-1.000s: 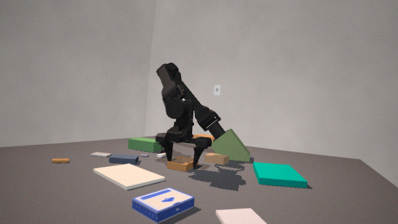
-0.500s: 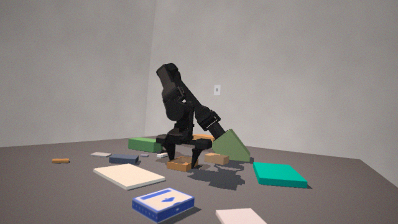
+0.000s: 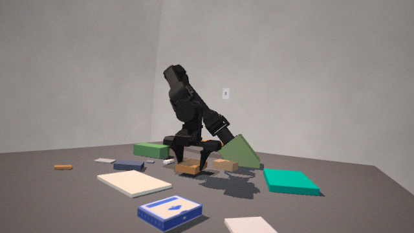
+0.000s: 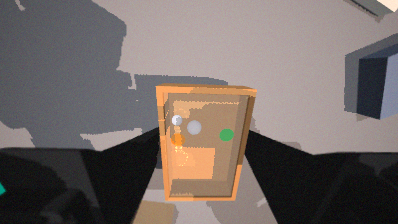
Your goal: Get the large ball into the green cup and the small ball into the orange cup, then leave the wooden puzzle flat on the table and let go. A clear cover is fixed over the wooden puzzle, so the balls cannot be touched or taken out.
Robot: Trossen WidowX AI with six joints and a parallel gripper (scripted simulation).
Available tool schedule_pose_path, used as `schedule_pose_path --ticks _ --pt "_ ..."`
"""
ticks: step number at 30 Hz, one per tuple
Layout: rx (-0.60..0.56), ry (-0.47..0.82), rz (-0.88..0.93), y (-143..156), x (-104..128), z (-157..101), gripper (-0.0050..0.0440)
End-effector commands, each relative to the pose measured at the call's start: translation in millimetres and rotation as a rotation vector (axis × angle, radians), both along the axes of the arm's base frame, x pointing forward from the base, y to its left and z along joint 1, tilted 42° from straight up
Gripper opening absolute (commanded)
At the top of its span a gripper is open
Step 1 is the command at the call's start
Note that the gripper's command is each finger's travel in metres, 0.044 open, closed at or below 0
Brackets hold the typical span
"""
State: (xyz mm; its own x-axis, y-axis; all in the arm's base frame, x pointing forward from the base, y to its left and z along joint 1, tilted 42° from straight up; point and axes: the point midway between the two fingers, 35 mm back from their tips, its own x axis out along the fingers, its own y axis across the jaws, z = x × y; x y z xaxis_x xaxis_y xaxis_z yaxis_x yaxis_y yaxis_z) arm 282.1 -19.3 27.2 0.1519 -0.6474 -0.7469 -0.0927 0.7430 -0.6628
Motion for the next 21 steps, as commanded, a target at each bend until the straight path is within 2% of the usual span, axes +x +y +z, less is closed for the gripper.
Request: schedule_pose_path --ticks 1,5,21 --pt "0.005 -0.019 0.007 18 0 22 0.0089" --pt "0.003 -0.02 0.007 29 -5 36 0.0" --pt "0.006 -0.016 0.012 26 -5 32 0.0"
